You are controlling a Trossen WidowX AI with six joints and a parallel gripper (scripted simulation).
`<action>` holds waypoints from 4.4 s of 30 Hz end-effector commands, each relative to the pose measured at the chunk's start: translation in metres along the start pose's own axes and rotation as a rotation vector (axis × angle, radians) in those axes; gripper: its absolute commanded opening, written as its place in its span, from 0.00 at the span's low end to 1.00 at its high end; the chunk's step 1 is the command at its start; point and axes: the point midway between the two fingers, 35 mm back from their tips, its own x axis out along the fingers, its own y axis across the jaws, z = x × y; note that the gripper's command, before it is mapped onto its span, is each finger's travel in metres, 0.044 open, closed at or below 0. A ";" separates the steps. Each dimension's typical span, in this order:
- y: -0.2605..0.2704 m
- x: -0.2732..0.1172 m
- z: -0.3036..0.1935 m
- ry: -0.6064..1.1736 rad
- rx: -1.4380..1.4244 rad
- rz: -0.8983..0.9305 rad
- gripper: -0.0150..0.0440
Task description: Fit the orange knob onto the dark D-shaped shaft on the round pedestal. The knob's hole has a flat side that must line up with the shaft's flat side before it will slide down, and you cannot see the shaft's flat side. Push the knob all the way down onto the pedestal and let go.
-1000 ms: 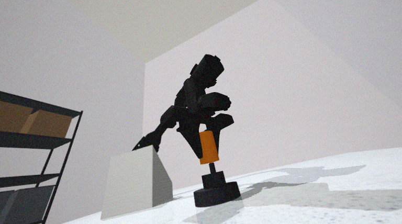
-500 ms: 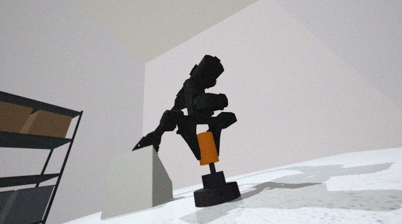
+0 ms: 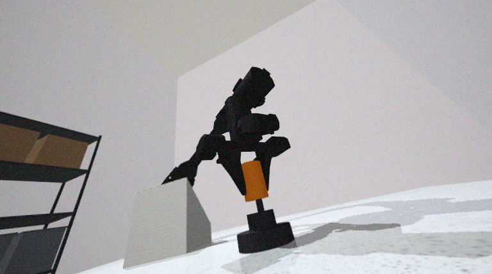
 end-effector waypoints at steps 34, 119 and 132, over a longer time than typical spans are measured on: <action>-0.001 0.002 0.000 -0.002 0.210 0.000 0.25; 0.000 -0.002 0.001 -0.002 0.827 0.001 0.25; 0.000 0.001 0.000 -0.002 0.838 0.001 0.25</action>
